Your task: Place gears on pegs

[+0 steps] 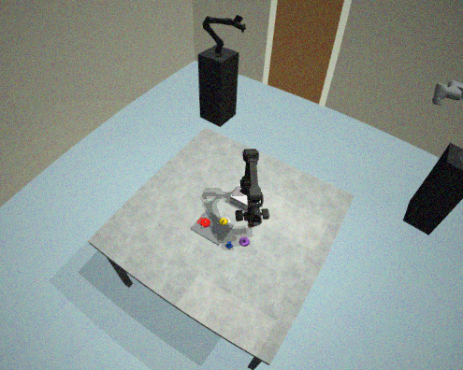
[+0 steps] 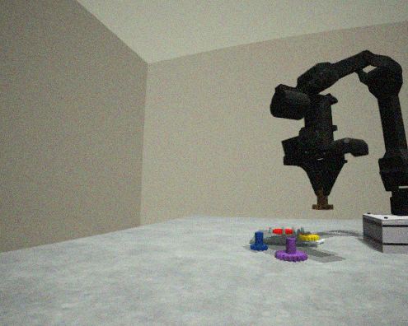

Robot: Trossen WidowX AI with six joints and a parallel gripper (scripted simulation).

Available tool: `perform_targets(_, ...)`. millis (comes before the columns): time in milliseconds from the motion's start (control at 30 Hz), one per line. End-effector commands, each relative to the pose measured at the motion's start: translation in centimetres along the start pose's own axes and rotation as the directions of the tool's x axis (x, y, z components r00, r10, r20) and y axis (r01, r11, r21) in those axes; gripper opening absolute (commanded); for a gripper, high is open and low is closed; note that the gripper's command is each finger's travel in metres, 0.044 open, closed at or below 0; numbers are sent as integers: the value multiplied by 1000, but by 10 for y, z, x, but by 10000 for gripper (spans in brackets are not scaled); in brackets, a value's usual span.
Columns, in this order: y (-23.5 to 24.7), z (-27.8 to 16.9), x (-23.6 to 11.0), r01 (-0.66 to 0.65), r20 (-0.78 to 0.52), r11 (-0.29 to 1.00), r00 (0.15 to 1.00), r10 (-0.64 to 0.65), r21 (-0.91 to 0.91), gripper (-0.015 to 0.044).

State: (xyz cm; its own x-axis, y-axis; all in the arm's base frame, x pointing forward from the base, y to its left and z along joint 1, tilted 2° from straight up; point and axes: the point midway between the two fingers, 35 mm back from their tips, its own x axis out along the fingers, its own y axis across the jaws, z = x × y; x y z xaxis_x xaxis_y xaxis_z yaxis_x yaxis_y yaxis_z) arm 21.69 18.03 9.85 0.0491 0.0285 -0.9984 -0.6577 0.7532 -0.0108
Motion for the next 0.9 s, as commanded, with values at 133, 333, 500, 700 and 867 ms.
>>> perform_targets(133, -2, -1, -20, 7, -3, 1000, 1000, -7, -9, 0)
perform_targets(333, -3, -4, -35, 8, -6, 1000, 1000, -8, -13, 0)
perform_targets(500, -3, -6, -43, 9, -9, 1000, 1000, -9, -15, 0)
perform_targets(700, -12, -4, -40, 9, -9, 1000, 1000, -9, -15, 0)
perform_targets(867, -22, -3, -36, 9, -11, 1000, 1000, -9, -8, 0)
